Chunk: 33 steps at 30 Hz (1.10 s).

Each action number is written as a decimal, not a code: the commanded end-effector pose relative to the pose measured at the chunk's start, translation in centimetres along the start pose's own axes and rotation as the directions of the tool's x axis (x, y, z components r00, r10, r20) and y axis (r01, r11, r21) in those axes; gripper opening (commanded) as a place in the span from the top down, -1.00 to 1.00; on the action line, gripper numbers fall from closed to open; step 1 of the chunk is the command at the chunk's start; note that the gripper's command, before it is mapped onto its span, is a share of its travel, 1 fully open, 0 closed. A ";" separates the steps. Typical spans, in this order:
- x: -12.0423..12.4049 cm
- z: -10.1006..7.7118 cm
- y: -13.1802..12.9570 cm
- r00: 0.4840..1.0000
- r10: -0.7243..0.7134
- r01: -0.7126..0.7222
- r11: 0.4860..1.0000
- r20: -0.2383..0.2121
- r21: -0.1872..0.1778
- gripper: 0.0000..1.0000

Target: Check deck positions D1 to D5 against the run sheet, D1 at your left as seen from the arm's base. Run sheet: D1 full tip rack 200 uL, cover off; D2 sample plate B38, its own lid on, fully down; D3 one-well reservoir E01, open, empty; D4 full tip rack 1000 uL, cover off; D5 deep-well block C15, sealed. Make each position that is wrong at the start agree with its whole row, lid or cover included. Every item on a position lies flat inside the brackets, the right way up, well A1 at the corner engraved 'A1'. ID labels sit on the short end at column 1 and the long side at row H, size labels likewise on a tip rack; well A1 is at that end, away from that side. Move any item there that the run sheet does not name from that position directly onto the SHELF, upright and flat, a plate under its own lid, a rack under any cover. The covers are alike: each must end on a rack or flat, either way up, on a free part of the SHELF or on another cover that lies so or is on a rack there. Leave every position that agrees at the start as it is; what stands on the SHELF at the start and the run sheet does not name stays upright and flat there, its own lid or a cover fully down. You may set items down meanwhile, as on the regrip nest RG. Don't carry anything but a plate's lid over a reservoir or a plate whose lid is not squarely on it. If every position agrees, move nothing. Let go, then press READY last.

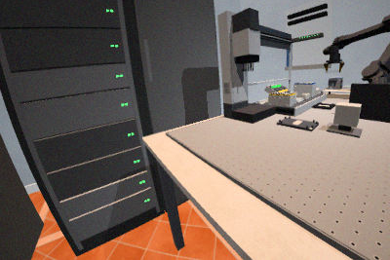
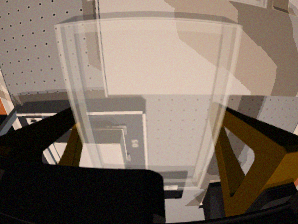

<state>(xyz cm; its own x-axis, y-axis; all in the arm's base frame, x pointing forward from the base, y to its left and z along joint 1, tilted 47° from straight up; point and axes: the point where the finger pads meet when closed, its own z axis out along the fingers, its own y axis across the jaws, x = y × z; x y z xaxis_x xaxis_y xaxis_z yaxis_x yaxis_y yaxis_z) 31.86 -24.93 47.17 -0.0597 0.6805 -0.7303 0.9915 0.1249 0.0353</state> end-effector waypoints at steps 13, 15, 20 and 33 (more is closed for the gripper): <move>-1.4 1.2 0.8 1.000 0.010 -0.009 1.000 0.025 -0.029 1.00; -0.5 2.8 0.3 1.000 0.000 0.000 1.000 0.008 -0.002 1.00; -0.5 3.6 0.3 1.000 0.000 0.000 1.000 0.008 -0.002 1.00; -0.6 5.4 0.4 1.000 0.000 0.000 1.000 0.008 -0.002 1.00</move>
<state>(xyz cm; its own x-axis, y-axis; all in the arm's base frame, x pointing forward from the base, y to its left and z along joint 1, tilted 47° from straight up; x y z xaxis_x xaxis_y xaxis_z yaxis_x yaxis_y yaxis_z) 32.59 -28.34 44.06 -0.0582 0.6800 -0.7309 0.9913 0.1256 0.0380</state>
